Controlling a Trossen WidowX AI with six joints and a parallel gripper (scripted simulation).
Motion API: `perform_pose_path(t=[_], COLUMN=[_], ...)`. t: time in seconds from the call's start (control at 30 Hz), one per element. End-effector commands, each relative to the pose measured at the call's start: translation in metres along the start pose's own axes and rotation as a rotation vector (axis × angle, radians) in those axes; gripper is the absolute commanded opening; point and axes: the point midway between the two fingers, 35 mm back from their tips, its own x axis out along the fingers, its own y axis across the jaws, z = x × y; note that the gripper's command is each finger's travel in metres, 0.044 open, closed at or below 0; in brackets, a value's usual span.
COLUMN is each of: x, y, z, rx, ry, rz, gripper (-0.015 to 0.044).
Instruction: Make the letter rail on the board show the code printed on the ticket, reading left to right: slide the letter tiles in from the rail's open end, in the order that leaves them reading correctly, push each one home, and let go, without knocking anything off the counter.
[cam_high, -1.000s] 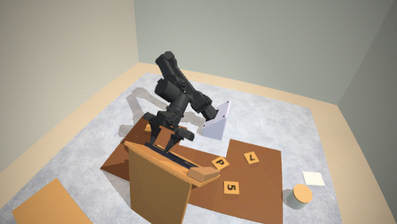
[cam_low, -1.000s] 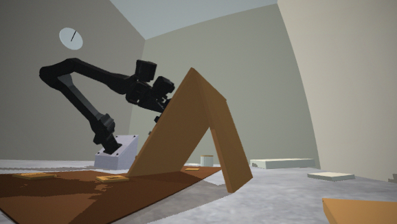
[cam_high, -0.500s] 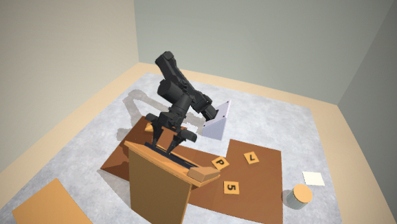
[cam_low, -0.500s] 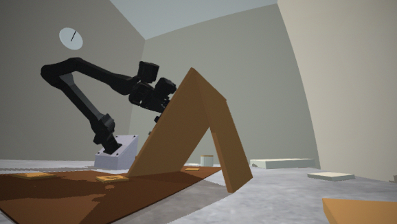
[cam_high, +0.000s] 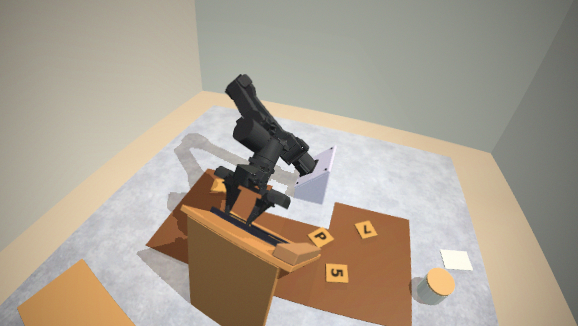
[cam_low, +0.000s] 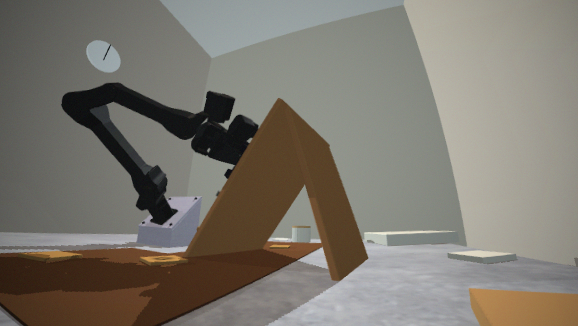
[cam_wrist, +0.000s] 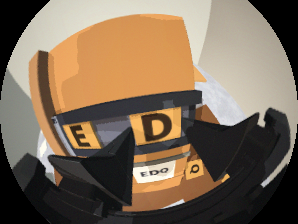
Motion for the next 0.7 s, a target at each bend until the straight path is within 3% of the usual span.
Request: perform_pose_path(t=[0.0, 0.67], x=[0.000, 0.000], y=[0.003, 0.014], z=[0.001, 0.002], rx=[0.006, 0.007], ry=[-0.002, -0.002], rz=[-0.002, -0.002], gripper=[0.0000, 0.0000])
